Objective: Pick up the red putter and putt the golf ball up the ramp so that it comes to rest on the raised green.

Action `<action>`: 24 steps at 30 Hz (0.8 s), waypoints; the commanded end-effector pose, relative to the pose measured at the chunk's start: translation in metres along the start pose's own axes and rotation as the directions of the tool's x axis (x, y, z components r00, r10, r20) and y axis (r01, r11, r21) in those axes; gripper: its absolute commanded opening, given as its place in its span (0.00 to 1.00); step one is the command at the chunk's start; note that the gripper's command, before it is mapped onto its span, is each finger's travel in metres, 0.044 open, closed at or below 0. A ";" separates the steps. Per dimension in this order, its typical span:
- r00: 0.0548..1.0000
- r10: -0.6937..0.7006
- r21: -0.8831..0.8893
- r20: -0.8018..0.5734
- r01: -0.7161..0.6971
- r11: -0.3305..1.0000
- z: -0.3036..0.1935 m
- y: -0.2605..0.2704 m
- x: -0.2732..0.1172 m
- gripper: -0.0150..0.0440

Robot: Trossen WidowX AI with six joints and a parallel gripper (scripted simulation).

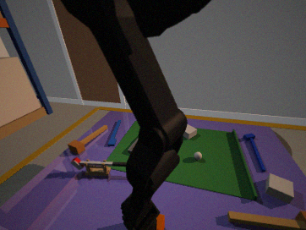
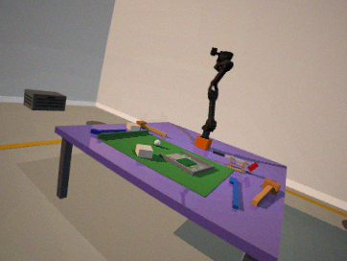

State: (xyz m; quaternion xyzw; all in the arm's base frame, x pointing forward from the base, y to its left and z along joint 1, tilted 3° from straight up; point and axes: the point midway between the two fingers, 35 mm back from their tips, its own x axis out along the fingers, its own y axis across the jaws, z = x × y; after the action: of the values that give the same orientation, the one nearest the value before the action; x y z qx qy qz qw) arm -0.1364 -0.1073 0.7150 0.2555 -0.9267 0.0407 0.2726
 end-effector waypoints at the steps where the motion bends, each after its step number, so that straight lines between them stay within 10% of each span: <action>1: 1.000 0.003 0.000 -0.008 -0.003 1.000 -0.002 0.001 -0.001 0.98; 12: 0.874 0.205 0.053 -0.441 -0.202 0.978 -0.114 0.066 -0.088 1.00; 24: 0.464 0.396 0.209 -0.793 -0.404 0.891 -0.199 0.115 -0.250 1.00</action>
State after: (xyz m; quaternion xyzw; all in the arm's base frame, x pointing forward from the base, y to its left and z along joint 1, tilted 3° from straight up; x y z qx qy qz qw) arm 0.0396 0.1103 0.7721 0.0314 -0.7726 0.1910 0.6047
